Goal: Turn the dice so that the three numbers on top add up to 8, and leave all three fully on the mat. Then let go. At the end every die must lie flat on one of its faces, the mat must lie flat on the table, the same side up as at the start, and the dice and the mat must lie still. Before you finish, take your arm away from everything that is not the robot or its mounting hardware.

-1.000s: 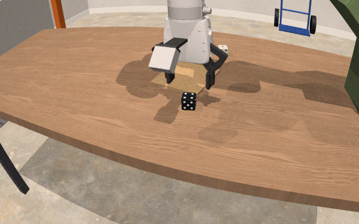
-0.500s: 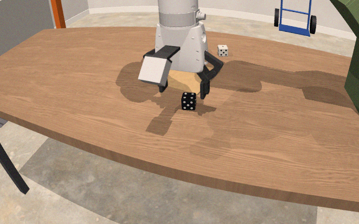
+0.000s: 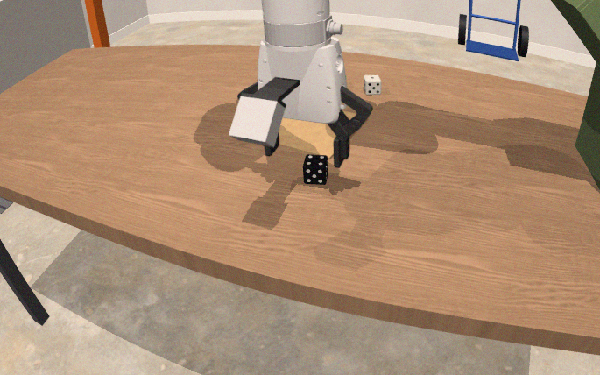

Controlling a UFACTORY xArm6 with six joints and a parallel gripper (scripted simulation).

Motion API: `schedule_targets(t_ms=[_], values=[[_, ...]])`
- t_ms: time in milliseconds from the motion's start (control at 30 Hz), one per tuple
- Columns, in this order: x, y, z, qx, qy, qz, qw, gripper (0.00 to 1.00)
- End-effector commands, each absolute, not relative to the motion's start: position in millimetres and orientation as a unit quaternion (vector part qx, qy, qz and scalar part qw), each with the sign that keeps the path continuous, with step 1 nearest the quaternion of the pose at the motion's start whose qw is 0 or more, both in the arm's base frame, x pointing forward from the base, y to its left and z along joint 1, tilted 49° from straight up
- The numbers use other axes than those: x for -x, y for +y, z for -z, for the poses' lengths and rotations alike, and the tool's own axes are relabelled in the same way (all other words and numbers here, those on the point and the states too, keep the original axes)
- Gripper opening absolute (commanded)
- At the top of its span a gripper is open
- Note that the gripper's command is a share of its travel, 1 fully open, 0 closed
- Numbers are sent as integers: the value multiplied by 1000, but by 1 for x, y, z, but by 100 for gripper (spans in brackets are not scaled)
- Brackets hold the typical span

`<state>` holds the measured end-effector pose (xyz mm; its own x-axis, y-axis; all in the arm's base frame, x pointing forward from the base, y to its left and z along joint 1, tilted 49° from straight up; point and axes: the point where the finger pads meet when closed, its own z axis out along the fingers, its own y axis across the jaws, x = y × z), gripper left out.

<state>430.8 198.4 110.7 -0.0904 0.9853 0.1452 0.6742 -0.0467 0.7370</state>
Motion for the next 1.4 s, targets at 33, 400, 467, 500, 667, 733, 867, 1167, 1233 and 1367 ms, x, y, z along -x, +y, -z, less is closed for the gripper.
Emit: schedule_targets(t_ms=[33, 400, 467, 500, 667, 733, 867, 1167, 1233, 1367], values=[[-431, 199, -111, -635, 653, -346, 225, 100], [-431, 199, -111, -635, 653, -346, 225, 100], [-431, 199, -111, -635, 653, -346, 225, 100], [-431, 199, -111, -635, 653, -346, 225, 100], [-431, 199, -111, -635, 653, -346, 225, 100], [-431, 199, -111, -635, 653, -346, 225, 100], [-431, 199, -111, -635, 653, -346, 225, 100], [-416, 196, -124, -635, 653, -346, 225, 100], [-407, 193, -133, -635, 653, -346, 225, 100], [-387, 189, -151, -635, 653, -346, 225, 100]])
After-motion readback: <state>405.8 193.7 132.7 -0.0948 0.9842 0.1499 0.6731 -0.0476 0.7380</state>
